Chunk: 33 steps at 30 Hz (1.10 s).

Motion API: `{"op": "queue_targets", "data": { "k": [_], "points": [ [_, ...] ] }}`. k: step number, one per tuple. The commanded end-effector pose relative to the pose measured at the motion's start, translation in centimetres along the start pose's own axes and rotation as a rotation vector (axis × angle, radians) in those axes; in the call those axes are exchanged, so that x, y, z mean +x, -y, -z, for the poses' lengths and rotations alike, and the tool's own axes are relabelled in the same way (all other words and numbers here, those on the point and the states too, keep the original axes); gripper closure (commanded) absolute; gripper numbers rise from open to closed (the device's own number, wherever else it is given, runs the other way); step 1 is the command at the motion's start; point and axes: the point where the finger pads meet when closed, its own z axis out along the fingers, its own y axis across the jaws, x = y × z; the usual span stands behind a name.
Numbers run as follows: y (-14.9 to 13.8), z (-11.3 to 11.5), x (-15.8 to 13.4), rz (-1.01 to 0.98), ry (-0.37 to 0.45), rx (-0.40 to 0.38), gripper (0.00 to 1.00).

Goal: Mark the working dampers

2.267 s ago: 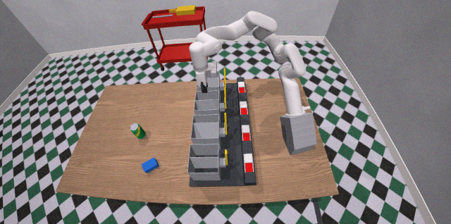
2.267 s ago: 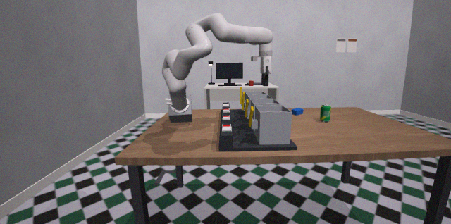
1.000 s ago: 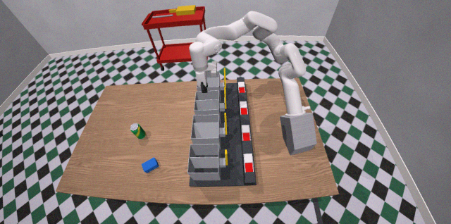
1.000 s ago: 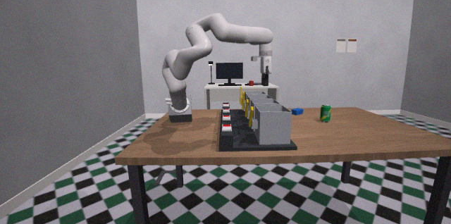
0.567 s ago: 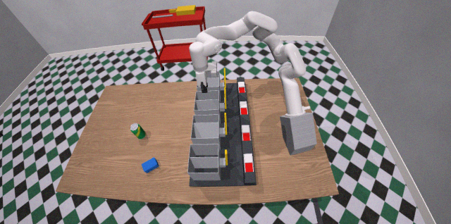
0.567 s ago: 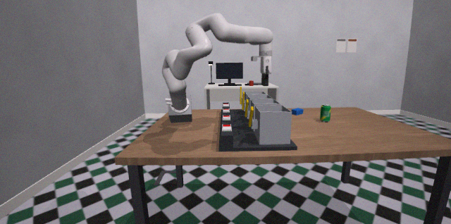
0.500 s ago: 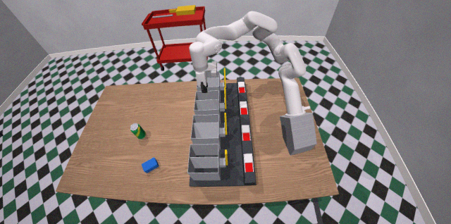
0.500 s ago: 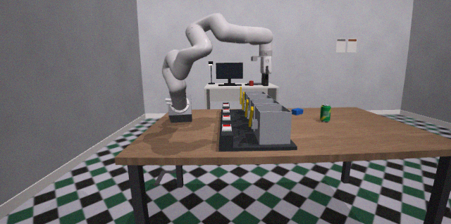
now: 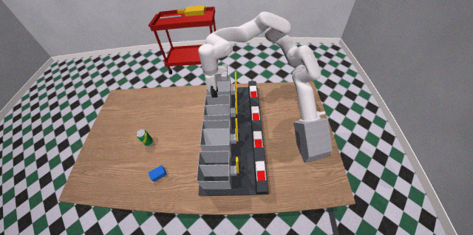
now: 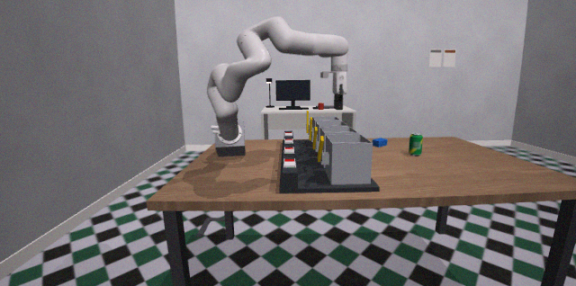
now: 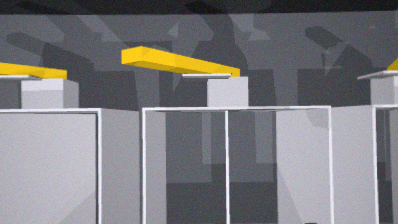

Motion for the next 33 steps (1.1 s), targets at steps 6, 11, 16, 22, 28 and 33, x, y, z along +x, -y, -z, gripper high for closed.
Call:
{"op": "queue_targets", "data": {
  "k": [6,11,16,22,28,33],
  "points": [
    [0.0,0.1,-0.1,-0.001,0.003,-0.002,0.61],
    [0.0,0.1,-0.1,-0.001,0.003,-0.002,0.61],
    [0.0,0.1,-0.1,-0.001,0.003,-0.002,0.61],
    [0.0,0.1,-0.1,-0.001,0.003,-0.002,0.61],
    [-2.9,0.3,-0.5,0.0,0.003,-0.004,0.61],
    [-7.4,0.5,-0.8,0.0,0.003,-0.005,0.61]
  ]
}}
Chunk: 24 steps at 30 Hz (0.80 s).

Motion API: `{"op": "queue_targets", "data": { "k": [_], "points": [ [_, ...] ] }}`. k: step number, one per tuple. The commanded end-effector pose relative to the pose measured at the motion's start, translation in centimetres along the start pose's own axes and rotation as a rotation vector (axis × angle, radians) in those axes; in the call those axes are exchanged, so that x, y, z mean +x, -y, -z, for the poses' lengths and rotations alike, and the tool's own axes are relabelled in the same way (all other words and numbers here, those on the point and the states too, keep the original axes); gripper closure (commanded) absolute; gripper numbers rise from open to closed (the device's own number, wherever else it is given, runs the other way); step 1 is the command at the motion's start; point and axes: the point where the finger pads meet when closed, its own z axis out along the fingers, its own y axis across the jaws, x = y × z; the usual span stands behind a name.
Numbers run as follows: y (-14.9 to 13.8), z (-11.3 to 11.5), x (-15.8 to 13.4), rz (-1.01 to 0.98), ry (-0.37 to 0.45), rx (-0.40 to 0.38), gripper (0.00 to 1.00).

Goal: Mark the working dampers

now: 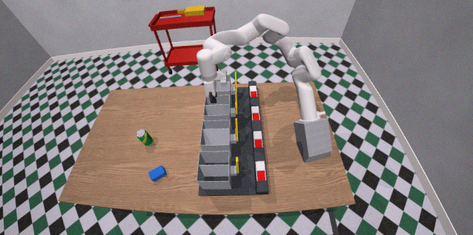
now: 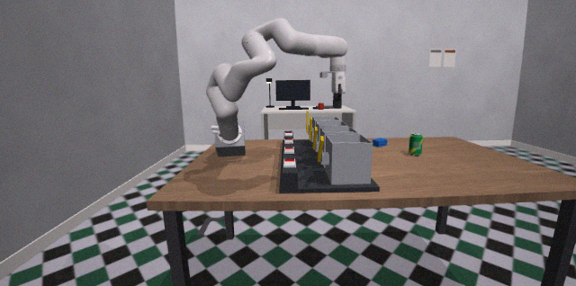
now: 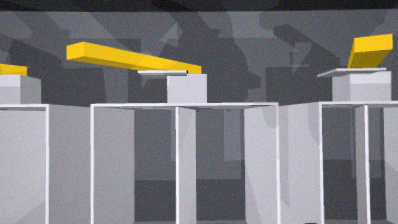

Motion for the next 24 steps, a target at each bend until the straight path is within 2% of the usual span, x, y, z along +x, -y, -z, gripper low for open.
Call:
{"op": "queue_targets", "data": {
  "k": [1,5,7,8,13,24],
  "points": [
    [-4.2,0.3,-0.6,-0.003,0.001,-0.002,0.61],
    [-7.7,0.3,-0.5,-0.003,0.001,-0.002,0.61],
    [-7.7,0.3,-0.5,-0.003,0.001,-0.002,0.61],
    [-10.2,0.2,-0.3,-0.004,0.001,-0.001,0.61],
    [-14.0,-0.1,0.3,-0.004,0.001,0.001,0.61],
    [-14.3,-0.1,0.3,-0.004,0.001,0.001,0.61]
  ]
}}
